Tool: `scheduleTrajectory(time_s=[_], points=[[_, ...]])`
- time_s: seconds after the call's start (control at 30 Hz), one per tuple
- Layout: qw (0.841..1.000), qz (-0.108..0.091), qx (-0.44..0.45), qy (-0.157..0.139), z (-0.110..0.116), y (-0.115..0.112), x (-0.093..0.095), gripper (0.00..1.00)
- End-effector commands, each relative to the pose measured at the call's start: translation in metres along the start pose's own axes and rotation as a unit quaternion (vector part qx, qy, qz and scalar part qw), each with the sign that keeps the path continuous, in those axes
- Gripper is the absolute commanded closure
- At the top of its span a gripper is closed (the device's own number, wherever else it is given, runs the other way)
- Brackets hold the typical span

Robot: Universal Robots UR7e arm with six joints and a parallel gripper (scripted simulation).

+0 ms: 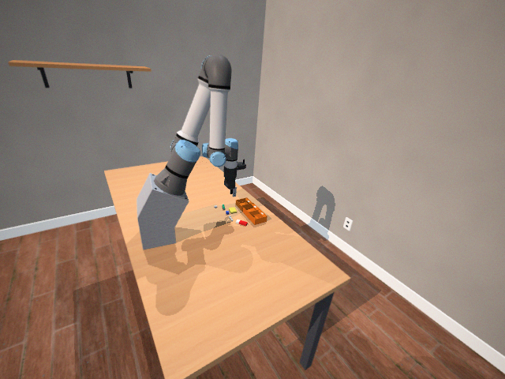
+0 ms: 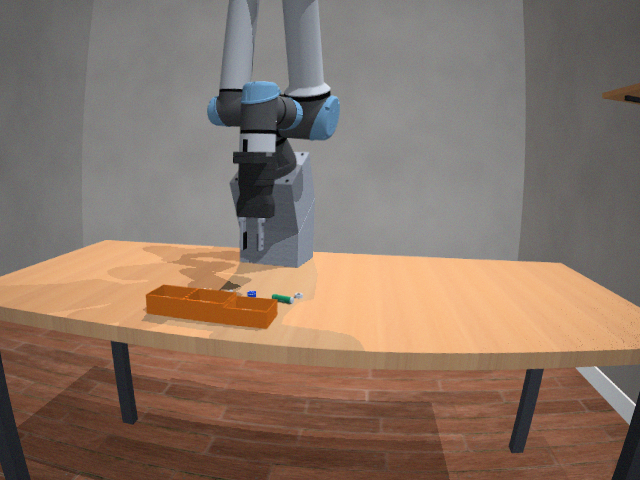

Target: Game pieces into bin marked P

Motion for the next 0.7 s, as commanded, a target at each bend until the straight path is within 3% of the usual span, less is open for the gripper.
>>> scheduleTrajectory(time_s=[0.0,0.5,0.53,0.6,0.67], points=[[1.000,0.002,-0.001,0.008,0.042,0.009,0.026,0.36],[1.000,0.002,-0.001,0.008,0.042,0.011,0.025,0.36],[1.000,0.002,-0.001,0.008,0.007,0.000,0.006,0.36],[1.000,0.001,0.000,0.003,0.013,0.002,0.017,0.36],[1.000,0.001,0.000,0.003,0.013,0.002,0.017,0.36]])
Point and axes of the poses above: the point where the finger pads meet when closed, its own x axis out along the fingers, its own y axis across the jaws, z = x × y, the point moved 8 cm from there along -x, back along the fingers, and after that the axes turned 15 degrees about -x, right-handed, at the moved point
